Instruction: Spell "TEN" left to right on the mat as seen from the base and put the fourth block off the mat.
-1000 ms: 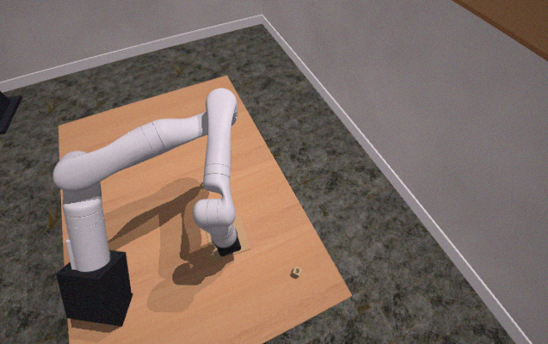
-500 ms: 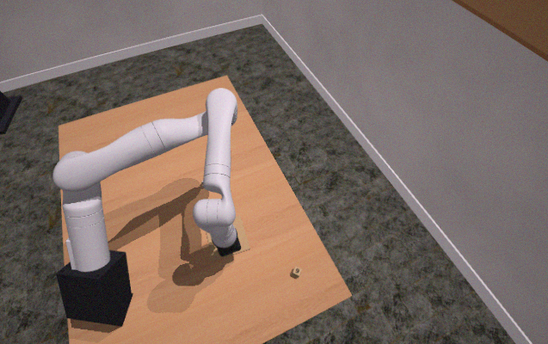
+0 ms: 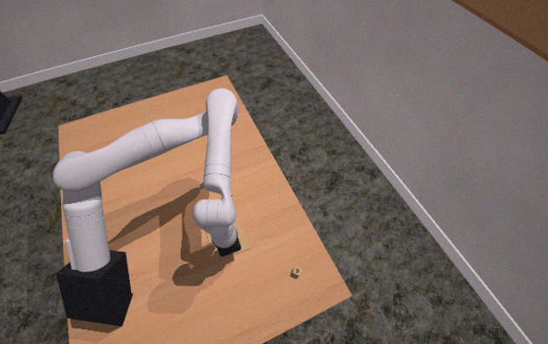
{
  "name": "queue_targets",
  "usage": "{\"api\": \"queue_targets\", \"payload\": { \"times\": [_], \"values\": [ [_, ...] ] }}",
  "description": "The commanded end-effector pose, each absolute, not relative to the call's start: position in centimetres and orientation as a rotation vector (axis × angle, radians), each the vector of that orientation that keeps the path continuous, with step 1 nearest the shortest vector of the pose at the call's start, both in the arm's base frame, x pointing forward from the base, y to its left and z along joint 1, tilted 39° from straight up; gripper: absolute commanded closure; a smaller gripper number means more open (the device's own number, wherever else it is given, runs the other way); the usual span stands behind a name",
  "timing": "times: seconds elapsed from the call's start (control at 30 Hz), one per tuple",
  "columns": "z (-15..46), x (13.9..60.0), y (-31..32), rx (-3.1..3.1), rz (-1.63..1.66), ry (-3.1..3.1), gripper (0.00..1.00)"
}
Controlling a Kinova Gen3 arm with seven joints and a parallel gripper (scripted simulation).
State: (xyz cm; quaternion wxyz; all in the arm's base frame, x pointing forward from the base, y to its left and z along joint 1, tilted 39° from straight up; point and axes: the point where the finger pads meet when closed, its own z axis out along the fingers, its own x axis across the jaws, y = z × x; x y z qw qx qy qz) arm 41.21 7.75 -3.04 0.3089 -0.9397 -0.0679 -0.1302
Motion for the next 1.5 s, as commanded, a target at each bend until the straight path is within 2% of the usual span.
{"api": "queue_targets", "payload": {
  "times": [0.0, 1.47],
  "values": [
    [-2.99, 41.25, 7.69, -2.484, -0.346, -0.178, 0.51],
    [-3.31, 41.34, 7.93, -2.484, -0.346, -0.178, 0.51]
  ]
}}
